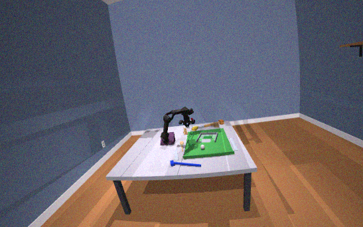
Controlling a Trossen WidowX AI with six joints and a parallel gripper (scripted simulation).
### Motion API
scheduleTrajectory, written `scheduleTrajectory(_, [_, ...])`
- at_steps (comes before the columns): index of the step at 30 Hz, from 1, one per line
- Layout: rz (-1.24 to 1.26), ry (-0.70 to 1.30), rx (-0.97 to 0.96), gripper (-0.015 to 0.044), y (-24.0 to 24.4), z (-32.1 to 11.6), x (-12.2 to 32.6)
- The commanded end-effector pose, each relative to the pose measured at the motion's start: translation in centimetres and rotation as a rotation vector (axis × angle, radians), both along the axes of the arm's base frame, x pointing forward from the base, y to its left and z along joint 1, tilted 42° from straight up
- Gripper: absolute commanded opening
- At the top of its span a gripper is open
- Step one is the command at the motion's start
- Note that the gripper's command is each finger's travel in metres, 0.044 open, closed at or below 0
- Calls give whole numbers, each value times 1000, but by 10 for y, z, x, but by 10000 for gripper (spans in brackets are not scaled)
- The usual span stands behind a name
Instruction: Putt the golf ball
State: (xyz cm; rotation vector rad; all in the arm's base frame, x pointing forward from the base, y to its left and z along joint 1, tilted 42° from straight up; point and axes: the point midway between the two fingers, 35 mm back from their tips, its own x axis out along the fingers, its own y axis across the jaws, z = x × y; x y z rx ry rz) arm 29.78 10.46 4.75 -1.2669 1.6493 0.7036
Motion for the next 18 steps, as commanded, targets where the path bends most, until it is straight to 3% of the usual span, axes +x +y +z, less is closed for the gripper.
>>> scheduleTrajectory(1, [-127,-86,-20,0,-25,25,3])
scheduleTrajectory(18, [-602,-415,-115,0,-122,115,-16])
